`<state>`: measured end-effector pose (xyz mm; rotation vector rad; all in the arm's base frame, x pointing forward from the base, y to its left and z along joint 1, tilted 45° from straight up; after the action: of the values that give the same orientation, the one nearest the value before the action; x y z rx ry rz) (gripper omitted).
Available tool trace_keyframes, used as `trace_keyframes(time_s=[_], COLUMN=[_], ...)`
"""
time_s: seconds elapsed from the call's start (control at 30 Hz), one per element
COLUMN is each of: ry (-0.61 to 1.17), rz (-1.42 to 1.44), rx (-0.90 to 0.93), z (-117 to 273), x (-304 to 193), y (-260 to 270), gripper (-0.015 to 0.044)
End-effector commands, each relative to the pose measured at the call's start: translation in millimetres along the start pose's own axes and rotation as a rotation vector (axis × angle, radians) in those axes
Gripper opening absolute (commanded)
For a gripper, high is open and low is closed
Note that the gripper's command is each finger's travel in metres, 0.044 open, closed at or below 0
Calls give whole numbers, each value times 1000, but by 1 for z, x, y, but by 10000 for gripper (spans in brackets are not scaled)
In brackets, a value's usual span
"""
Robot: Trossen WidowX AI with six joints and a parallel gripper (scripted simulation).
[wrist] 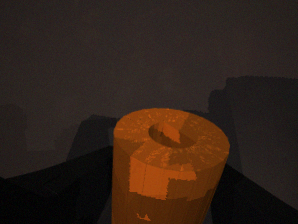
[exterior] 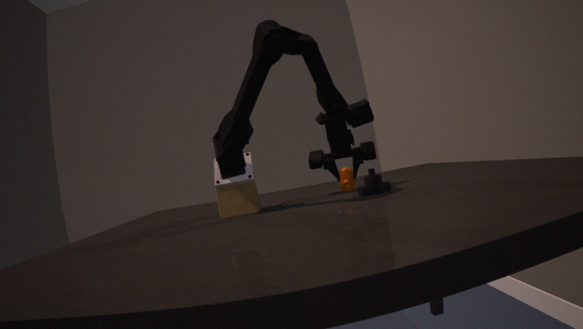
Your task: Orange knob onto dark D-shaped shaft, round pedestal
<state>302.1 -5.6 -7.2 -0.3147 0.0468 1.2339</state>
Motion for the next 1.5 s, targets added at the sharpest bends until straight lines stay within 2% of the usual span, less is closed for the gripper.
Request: trace_keyframes(time_s=[0.0,0.8,1.1,1.2,1.47], ry=[-66,-478,-423,-431,-431], rz=[4,7,7,11,11], rx=[-2,-5,-5,-3,-3], z=[2,2,7,5,5], x=[-9,-67,-64,-62,-62], y=[1,2,2,2,2], gripper=[179,179,179,258,260])
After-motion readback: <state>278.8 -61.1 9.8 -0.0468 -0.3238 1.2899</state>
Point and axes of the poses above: the point midway between the two fingers, 35 mm back from their tips, its own z axis back along the fingers, its own y axis across the jaws, x = y × z, the point moved 8 cm from there along z, back along the fingers, and after that the axes turned 1 degree about z, right-handed, at the moved point
